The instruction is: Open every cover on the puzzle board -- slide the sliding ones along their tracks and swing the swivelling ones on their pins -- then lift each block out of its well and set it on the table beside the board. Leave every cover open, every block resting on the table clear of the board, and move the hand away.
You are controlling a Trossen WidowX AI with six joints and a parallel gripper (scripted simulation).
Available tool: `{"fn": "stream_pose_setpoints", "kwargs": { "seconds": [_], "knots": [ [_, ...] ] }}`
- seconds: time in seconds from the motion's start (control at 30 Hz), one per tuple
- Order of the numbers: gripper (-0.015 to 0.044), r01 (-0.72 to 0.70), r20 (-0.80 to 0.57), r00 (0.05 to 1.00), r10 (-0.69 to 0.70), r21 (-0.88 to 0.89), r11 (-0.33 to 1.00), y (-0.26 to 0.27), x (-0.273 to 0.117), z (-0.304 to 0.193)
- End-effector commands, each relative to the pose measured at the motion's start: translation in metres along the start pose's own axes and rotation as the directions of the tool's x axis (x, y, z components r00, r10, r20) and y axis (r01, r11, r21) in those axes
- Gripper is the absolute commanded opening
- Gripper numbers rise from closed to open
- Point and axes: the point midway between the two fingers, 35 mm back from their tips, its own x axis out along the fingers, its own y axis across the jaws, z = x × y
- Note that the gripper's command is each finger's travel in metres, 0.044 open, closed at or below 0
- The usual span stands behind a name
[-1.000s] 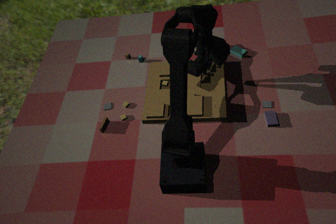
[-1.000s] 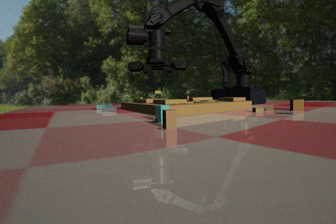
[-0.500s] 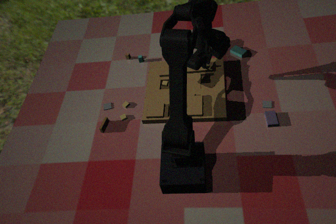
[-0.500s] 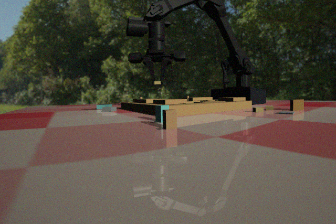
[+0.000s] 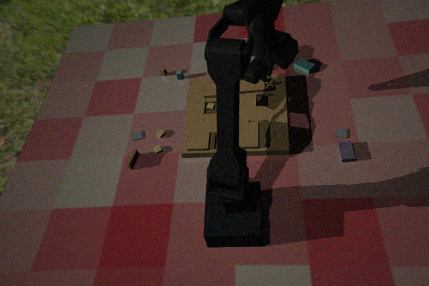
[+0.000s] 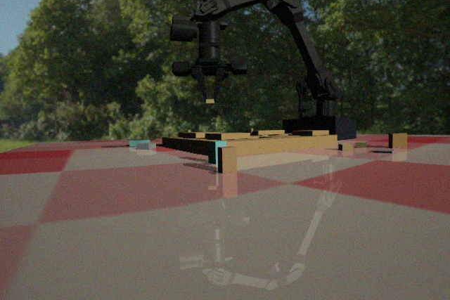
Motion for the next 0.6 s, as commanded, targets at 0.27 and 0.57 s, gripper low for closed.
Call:
{"fn": "stream_pose_setpoints", "kwargs": {
  "seconds": [0.27,0.57],
  "knots": [
    [0.0080,-0.001,0.008,1.000,0.001,0.003,1.000,0.004,-0.002,0.050],
    [0.0080,-0.001,0.011,1.000,0.001,0.003,1.000,0.003,-0.002,0.086]
  ]
}}
